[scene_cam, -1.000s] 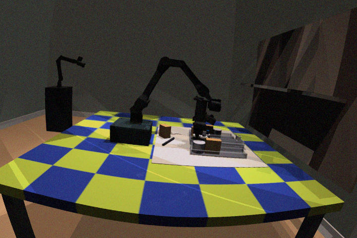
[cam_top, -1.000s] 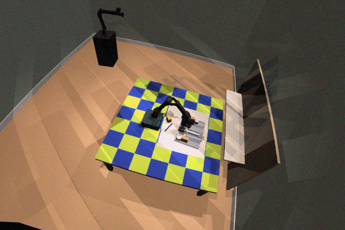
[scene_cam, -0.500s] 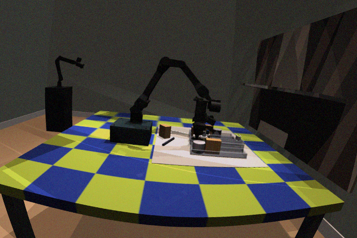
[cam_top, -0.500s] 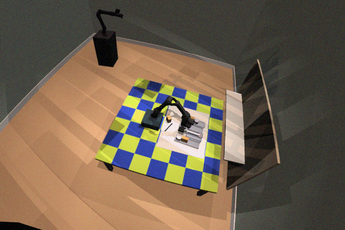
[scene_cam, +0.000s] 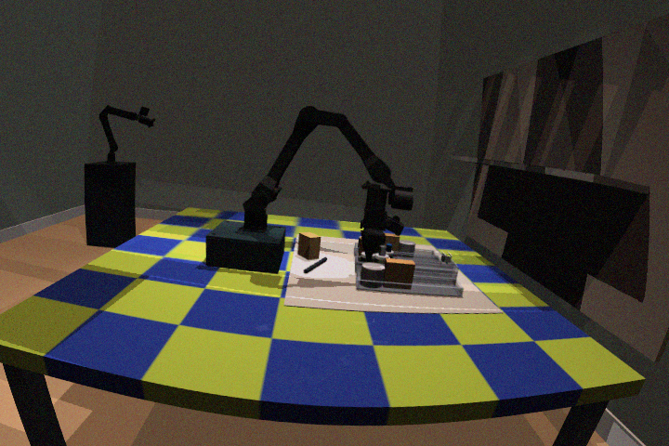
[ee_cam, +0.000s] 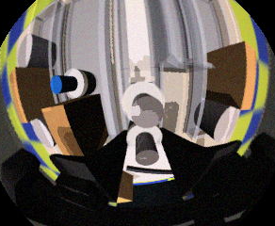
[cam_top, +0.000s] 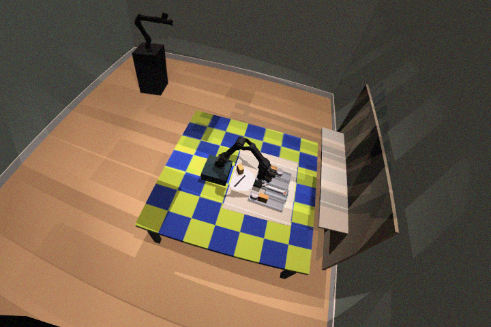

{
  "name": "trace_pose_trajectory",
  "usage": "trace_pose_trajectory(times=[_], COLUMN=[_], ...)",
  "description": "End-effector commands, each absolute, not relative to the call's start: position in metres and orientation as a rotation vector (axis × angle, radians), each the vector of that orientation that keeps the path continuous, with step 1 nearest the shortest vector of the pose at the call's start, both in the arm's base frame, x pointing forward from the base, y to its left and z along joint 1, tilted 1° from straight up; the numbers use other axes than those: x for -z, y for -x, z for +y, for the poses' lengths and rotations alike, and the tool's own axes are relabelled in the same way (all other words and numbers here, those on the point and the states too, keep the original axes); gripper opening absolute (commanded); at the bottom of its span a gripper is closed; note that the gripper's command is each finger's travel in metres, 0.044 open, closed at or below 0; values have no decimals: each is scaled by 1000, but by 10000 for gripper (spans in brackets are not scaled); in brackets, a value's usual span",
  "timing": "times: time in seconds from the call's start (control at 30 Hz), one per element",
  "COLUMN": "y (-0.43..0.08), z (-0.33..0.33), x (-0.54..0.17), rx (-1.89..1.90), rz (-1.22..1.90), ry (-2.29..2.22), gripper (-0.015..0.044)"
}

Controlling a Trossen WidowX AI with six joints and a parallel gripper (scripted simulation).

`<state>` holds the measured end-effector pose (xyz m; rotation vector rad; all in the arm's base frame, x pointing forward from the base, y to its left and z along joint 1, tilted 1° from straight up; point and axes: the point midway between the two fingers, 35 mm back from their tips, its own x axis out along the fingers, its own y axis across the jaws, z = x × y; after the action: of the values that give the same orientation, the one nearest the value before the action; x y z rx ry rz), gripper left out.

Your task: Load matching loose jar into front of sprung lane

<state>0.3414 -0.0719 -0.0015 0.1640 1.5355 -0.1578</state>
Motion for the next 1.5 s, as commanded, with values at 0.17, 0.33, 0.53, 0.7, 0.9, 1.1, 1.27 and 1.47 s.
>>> trace_pose_trajectory(times=[0.17, 0.33, 0.53, 0.7, 0.9, 1.1, 1.27, 1.47], y=[-343, -342, -341, -341, -340, -339, -338, -337], z=[-71, -71, -71, -71, -70, -70, -70, -70], x=[2, 2, 2, 2, 2, 2, 2, 2], rx=[155, 155, 155, 155, 155, 155, 155, 155], rz=[1521, 1521, 1521, 1521, 1521, 1521, 1521, 1521], ry=[-165, -165, -165, -165, -165, -165, -165, -165], gripper=[0, 0, 0, 0, 0, 0, 0, 0])
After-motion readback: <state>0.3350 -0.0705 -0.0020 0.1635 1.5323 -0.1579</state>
